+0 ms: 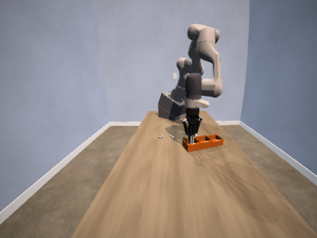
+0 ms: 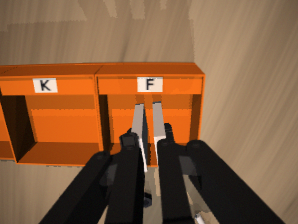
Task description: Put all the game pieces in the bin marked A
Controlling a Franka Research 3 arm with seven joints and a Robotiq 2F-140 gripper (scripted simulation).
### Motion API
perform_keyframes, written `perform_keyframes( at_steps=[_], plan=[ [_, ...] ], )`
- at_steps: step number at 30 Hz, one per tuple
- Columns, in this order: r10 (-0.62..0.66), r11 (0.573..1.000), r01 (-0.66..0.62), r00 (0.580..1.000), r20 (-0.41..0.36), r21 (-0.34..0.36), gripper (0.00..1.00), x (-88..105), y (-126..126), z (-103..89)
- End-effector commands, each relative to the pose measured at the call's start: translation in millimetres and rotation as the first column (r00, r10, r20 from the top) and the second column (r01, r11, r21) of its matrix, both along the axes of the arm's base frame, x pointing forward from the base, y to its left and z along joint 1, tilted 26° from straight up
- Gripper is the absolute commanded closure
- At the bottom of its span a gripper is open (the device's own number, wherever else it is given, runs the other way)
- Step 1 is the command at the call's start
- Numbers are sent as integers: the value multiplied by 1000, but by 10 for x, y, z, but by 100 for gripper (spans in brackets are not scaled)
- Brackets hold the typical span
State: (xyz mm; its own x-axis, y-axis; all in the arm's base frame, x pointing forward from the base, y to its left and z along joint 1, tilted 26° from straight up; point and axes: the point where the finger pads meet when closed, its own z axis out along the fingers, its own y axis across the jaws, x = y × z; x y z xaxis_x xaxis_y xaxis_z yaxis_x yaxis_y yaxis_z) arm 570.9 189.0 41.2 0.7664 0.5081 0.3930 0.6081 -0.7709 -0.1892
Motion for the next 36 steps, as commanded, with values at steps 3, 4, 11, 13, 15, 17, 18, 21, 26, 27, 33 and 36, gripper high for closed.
perform_keyframes(
  at_steps=[3,4,11,13,15,17,18,21,26,27,33,36],
  plan=[
    [0,1000,0,1000,3,0,95,10,-2,-5],
    [0,1000,0,1000,3,0,95,10,-2,-5],
    [0,1000,0,1000,3,0,95,10,-2,-5],
    [0,1000,0,1000,3,0,95,10,-2,-5],
    [0,1000,0,1000,3,0,95,10,-2,-5],
    [0,1000,0,1000,3,0,95,10,-2,-5],
    [0,1000,0,1000,3,0,95,10,-2,-5],
    [0,1000,0,1000,3,0,95,10,-2,-5],
    [0,1000,0,1000,3,0,95,10,-2,-5],
    [0,1000,0,1000,3,0,95,10,-2,-5],
    [0,1000,0,1000,3,0,95,-7,-33,67],
    [0,1000,0,1000,3,0,95,-15,-48,103]
  ],
)
